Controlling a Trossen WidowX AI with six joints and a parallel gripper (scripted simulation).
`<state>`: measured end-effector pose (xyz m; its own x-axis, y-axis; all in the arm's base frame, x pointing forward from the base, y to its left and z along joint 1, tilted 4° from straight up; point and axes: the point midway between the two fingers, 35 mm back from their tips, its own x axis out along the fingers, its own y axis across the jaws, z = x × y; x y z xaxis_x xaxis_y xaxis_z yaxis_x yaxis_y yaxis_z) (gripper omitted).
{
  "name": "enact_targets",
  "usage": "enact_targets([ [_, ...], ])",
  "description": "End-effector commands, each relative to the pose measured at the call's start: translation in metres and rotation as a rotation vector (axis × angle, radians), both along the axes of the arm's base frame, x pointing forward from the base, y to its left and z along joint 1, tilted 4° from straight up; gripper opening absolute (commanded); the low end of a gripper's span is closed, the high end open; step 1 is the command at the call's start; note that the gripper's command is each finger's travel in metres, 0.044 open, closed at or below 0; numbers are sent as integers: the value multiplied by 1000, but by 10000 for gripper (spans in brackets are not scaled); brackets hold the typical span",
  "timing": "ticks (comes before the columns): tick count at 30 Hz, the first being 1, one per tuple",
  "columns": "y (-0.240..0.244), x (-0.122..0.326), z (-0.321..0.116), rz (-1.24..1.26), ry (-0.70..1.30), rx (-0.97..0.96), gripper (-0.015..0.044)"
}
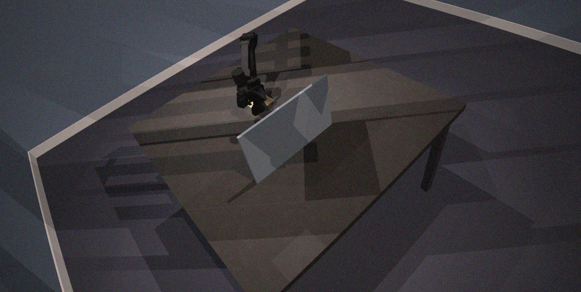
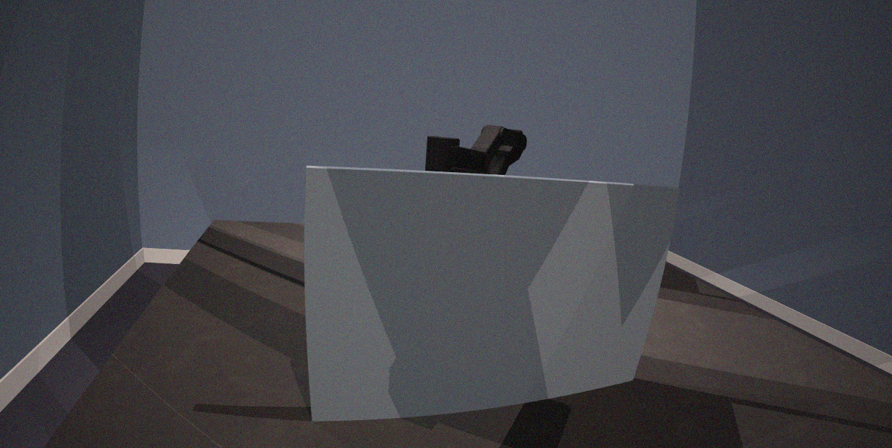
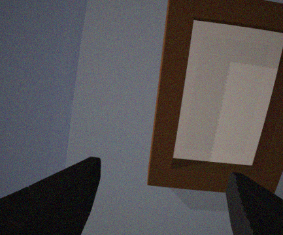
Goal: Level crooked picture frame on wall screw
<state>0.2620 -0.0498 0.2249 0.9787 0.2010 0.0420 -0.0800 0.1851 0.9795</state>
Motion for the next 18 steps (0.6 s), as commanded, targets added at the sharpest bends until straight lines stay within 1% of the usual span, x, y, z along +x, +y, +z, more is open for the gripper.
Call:
enact_targets([
  [1,0,3,-3,-5,8,9,260],
  [6,0,10,-1,-5,7,9,260],
  [9,2,29,2,-5,5,10,260],
  [14,13,74,2,-5,1,11,260],
  [18,16,81,2,-5,0,11,260],
])
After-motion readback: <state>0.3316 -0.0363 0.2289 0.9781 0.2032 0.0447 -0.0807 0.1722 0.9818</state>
